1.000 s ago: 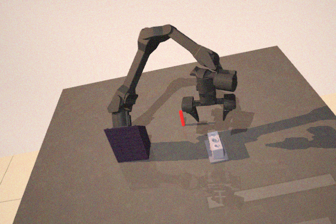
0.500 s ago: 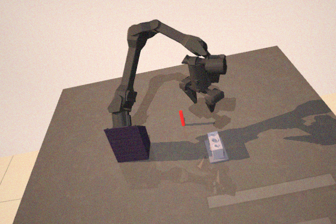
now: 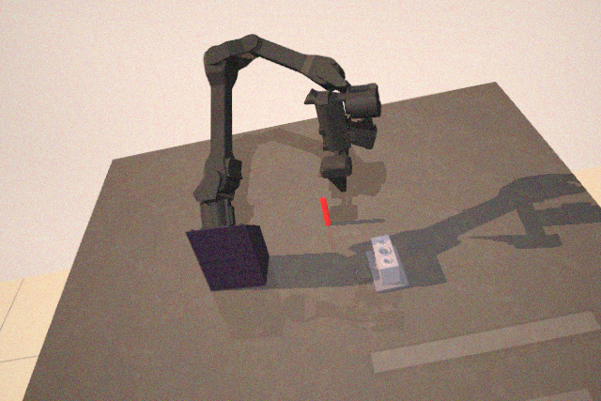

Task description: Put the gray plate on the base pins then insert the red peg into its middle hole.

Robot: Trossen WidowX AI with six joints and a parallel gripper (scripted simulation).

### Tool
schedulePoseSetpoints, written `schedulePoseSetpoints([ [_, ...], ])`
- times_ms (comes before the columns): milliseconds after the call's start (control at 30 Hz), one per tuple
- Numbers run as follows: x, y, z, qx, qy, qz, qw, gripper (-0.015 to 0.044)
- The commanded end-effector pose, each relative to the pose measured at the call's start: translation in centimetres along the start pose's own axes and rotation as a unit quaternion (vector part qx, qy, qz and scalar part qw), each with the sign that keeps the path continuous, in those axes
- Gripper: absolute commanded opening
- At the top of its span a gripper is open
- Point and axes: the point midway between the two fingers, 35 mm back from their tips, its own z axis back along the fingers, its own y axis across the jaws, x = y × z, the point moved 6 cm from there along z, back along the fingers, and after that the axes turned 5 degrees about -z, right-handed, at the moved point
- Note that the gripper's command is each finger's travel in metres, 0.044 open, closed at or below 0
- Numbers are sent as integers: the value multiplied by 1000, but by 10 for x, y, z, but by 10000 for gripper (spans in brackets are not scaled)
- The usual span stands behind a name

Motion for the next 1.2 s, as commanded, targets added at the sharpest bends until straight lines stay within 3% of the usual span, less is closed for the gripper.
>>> schedulePoseSetpoints([
  [0,-61,20,-10,2,21,-373,928,440],
  [100,-65,23,-10,2,22,-423,906,440],
  [633,-67,24,-10,2,22,-425,905,440],
  [800,-68,25,-43,2,22,-425,905,440],
  [1167,-67,24,-60,3,22,-425,905,440],
])
